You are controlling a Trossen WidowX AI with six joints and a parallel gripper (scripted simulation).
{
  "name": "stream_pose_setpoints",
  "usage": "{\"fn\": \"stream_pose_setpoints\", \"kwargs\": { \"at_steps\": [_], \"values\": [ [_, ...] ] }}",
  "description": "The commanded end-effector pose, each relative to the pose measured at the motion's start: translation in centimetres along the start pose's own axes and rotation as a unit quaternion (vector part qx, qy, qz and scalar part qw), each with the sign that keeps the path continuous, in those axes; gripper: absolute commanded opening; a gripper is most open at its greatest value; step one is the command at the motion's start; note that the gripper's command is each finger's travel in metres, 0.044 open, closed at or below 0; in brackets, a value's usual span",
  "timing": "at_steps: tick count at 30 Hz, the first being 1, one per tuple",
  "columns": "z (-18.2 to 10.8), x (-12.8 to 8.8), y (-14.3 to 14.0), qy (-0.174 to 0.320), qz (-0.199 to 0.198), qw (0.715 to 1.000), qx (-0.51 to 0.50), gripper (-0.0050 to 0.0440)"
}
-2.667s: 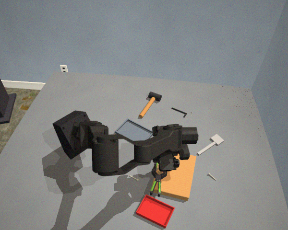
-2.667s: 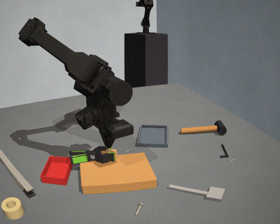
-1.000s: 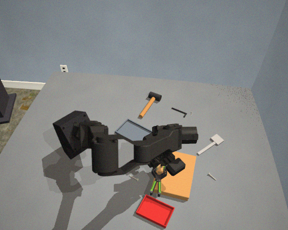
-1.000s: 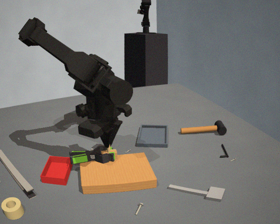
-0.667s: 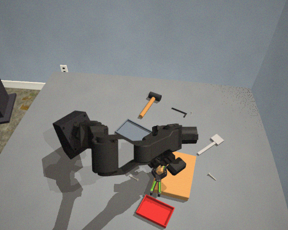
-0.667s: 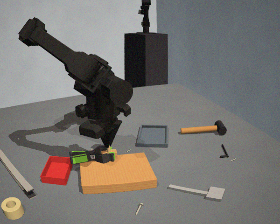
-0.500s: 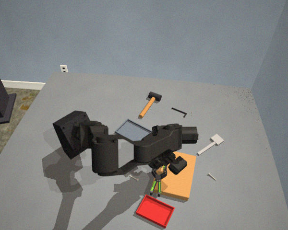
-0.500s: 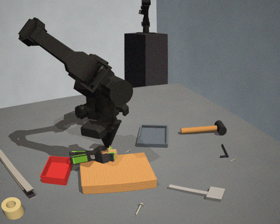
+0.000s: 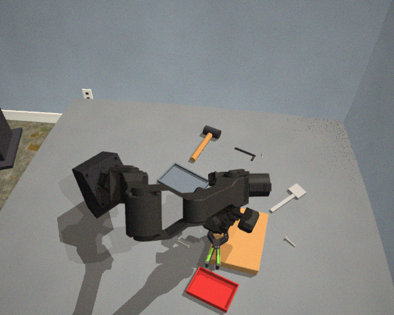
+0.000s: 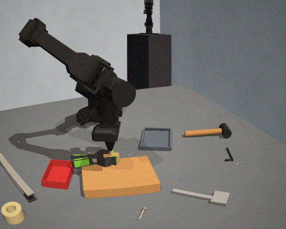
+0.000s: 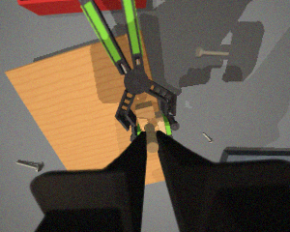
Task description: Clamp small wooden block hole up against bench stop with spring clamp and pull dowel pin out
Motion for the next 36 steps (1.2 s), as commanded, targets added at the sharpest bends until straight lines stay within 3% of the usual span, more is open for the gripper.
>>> {"fn": "stream_pose_setpoints", "kwargs": {
  "at_steps": [1, 10, 20, 36],
  "values": [
    [-0.03, -0.18, 0.03, 0.001, 0.002, 0.998, -0.068, 0.0],
    [-0.03, -0.2, 0.03, 0.001, 0.002, 0.983, -0.184, 0.0],
    [-0.03, -0.23, 0.03, 0.001, 0.002, 0.941, -0.337, 0.0],
    [-0.03, -0.27, 0.03, 0.0, 0.002, 0.9, -0.435, 0.0]
  ]
}}
Point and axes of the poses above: the point midway between the two fingers, 35 mm back from their tips, its own x axis out along the fingers, its own y axis across the jaws, z = x × y, the point moved 5 cm from there along -x, back along the fingers, and after that the axes turned 6 degrees about x, right-handed, at the moved point
